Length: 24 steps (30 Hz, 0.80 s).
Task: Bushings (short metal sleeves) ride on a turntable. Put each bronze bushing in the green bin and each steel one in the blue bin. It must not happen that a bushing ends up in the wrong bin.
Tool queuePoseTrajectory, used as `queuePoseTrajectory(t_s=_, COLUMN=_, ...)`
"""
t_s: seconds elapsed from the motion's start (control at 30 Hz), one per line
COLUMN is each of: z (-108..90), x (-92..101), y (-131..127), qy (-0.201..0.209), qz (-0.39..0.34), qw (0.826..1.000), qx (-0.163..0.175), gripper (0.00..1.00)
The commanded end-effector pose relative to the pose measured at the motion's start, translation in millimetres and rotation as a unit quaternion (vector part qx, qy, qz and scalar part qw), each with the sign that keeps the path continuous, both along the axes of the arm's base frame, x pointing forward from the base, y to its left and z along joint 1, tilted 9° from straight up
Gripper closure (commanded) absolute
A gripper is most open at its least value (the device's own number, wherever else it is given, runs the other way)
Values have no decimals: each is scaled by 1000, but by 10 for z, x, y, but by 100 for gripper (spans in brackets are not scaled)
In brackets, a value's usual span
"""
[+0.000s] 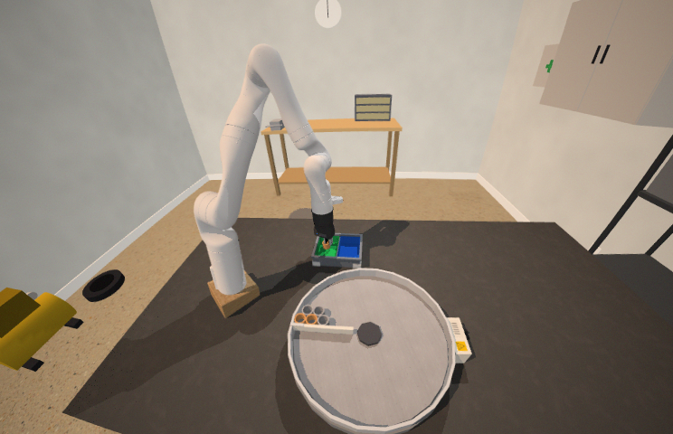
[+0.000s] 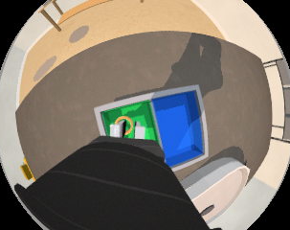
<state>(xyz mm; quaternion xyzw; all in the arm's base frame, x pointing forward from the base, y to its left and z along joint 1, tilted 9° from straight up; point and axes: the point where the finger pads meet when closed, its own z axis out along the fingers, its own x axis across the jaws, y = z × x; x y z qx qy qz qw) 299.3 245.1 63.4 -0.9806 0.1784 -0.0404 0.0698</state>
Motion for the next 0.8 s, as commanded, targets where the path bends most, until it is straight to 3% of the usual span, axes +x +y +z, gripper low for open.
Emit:
queuePoseTrajectory(t_s=0.0, z=16, x=-1, y=15, qy=-1, qz=1, qw=1000, qx=2, gripper=58)
queuePoseTrajectory(t_s=0.77, z=81, x=-8, y=5, qy=-1, qz=1, qw=1000, qx=2, gripper=58)
